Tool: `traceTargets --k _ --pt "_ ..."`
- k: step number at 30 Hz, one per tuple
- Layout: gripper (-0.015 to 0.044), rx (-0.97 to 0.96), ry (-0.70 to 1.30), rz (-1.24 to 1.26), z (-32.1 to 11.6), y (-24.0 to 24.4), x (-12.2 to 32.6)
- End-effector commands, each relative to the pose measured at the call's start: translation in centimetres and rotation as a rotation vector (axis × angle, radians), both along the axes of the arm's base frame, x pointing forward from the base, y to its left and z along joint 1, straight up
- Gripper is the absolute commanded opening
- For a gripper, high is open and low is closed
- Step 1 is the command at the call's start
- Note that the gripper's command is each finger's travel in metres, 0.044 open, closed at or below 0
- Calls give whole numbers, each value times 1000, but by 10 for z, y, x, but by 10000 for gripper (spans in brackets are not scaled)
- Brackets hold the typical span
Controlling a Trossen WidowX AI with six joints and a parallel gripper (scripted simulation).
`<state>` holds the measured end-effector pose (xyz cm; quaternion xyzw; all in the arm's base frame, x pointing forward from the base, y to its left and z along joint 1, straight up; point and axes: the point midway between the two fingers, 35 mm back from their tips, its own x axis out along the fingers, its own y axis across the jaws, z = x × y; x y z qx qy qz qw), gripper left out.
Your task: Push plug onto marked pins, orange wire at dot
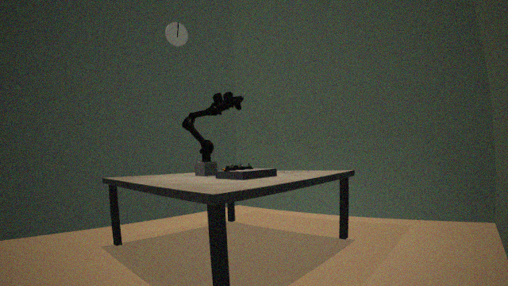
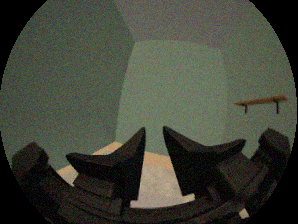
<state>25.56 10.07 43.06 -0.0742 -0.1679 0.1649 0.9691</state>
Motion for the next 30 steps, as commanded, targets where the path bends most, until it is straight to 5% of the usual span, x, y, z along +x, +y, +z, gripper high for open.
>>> traceTargets --k 1,12,30 --pt "115 29 78 -76 -27 -21 21" --pt "115 157 269 -322 -99 -99 58" --pt "115 45 772 -441 -190 -133 123"
